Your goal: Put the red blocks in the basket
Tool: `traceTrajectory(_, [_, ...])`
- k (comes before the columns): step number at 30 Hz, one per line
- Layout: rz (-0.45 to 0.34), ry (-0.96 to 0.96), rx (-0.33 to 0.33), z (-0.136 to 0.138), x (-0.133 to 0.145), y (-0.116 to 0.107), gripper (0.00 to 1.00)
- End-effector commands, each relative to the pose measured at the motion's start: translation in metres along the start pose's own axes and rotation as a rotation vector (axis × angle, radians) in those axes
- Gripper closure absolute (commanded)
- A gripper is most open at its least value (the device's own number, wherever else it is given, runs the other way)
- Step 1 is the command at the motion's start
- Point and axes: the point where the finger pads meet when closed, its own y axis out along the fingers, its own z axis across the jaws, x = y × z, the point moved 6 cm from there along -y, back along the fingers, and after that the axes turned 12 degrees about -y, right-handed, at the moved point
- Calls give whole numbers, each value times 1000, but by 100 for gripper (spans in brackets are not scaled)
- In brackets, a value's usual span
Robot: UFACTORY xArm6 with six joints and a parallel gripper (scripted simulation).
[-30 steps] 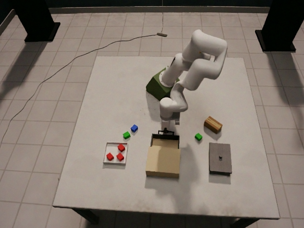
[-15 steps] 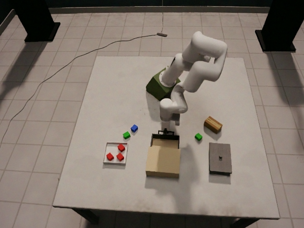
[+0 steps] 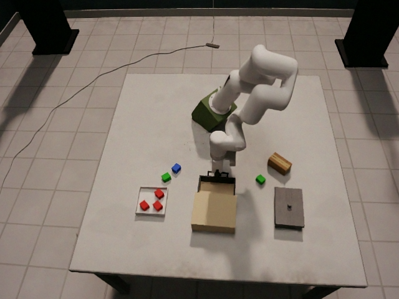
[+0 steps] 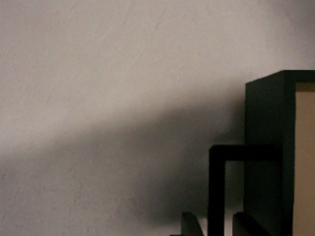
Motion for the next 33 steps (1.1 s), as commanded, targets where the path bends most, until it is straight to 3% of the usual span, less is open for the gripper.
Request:
traceTrajectory(1, [-1,0,3,1,0,4,76])
traceTrajectory(31, [-1,0,3,1,0,8,76])
traceTrajectory(32, [-1,0,3,1,0,8,100])
traceTrajectory(33, [-1,0,3,1,0,8,100])
